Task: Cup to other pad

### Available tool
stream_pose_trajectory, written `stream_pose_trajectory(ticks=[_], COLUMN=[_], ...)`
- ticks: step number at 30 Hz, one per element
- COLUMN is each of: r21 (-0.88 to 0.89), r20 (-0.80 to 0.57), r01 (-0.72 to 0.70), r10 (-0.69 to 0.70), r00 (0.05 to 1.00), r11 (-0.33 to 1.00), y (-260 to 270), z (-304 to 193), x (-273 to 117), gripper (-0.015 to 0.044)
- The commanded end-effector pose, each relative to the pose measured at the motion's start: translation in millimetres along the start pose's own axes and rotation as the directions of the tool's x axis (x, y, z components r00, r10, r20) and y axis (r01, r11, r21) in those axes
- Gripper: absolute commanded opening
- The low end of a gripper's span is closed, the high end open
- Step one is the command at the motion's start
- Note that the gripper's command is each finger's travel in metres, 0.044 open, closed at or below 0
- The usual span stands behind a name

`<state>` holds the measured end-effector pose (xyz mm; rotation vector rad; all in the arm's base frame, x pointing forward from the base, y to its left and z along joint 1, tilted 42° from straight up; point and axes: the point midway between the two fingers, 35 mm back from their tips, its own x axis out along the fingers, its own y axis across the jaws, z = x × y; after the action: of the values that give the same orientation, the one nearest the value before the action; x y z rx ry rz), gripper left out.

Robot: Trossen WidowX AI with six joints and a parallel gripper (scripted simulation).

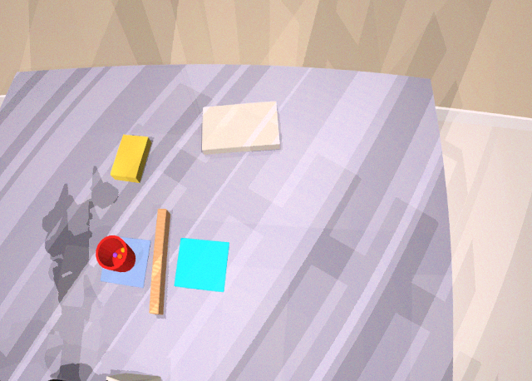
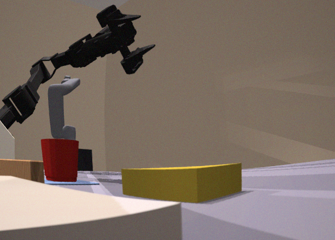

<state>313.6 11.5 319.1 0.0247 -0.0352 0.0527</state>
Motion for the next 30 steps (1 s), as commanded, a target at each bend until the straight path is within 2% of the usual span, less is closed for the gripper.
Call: stream_pose_trajectory(ticks=[1, 2, 5, 9, 10, 14, 18, 22, 24, 30], r21=[0.006, 0.026, 0.159, 0.361, 0.406, 0.522, 0.493, 0.307, 0.262, 0.262], r20=[-0.014, -0.057, -0.295, -0.586, -0.645, -0.811, -0.853, -0.782, -0.760, -0.760], r01=[-0.002, -0.007, 0.001, 0.122, 0.172, 0.426, 0.711, 0.923, 0.947, 0.947], r10=[0.002, 0.008, 0.047, 0.123, 0.148, 0.275, 0.440, 0.615, 0.644, 0.644], r00=[1.000, 0.998, 0.954, 0.801, 0.750, 0.516, 0.281, 0.104, 0.082, 0.082], r11=[1.000, 1.000, 0.987, 0.925, 0.898, 0.739, 0.502, 0.233, 0.188, 0.188], y=[-0.2, -1.0, -6.7, -15.1, -16.8, -21.0, -20.3, -15.5, -14.5, -14.5], z=[-3.0, -12.1, -65.4, -138.8, -155.7, -214.5, -256.0, -278.3, -280.4, -280.4], x=[1.6, 6.1, 24.6, 30.4, 28.5, 11.4, -14.3, -40.6, -44.9, -44.9], gripper=[0.0374, 0.0347, 0.0269, 0.0164, 0.0148, 0.0148, 0.0148, 0.0148, 0.0148, 0.0148])
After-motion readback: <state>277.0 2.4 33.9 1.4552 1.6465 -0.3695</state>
